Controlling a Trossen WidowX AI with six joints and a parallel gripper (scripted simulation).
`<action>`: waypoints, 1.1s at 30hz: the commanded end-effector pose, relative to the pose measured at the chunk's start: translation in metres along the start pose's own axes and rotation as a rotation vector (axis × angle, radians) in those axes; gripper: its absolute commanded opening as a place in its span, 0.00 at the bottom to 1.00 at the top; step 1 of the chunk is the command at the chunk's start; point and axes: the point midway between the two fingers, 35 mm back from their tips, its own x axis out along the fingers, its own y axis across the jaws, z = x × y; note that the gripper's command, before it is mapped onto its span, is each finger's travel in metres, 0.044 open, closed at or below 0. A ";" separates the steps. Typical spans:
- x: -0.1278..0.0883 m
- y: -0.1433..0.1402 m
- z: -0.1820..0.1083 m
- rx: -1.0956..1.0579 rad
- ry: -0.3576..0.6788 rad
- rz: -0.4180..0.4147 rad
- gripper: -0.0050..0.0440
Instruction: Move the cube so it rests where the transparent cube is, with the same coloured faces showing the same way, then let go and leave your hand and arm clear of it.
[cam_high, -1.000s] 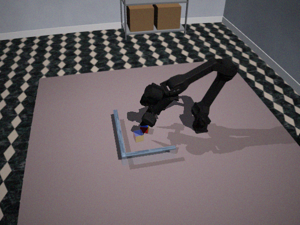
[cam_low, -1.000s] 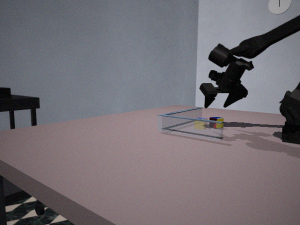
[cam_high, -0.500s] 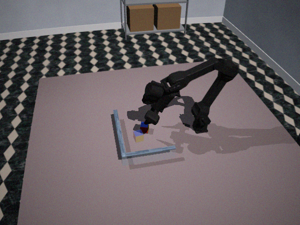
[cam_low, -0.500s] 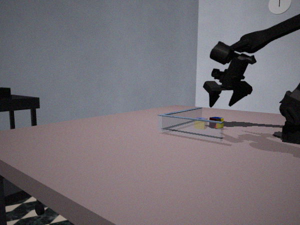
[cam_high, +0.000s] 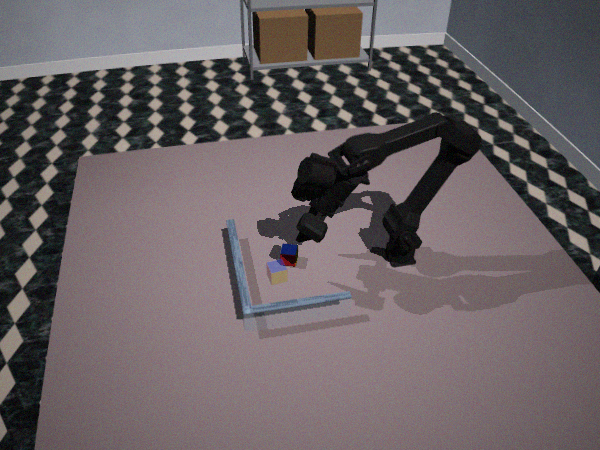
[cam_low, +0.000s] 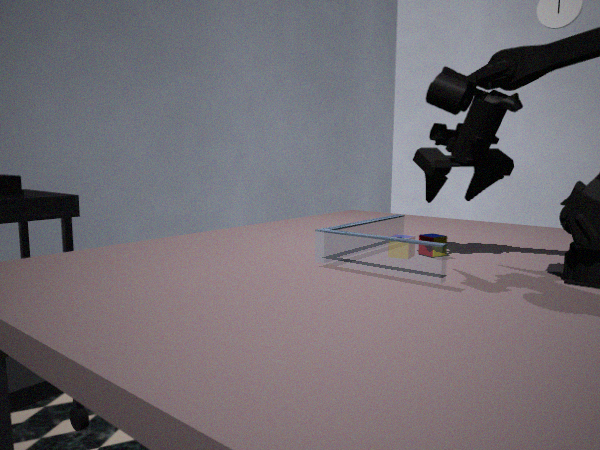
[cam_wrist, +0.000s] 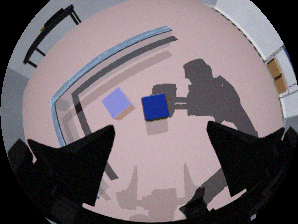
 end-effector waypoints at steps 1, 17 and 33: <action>-0.002 0.001 0.002 0.002 -0.008 0.009 1.00; 0.014 0.005 0.014 0.027 0.177 -0.014 0.67; 0.052 0.005 0.030 0.121 0.494 -0.014 0.67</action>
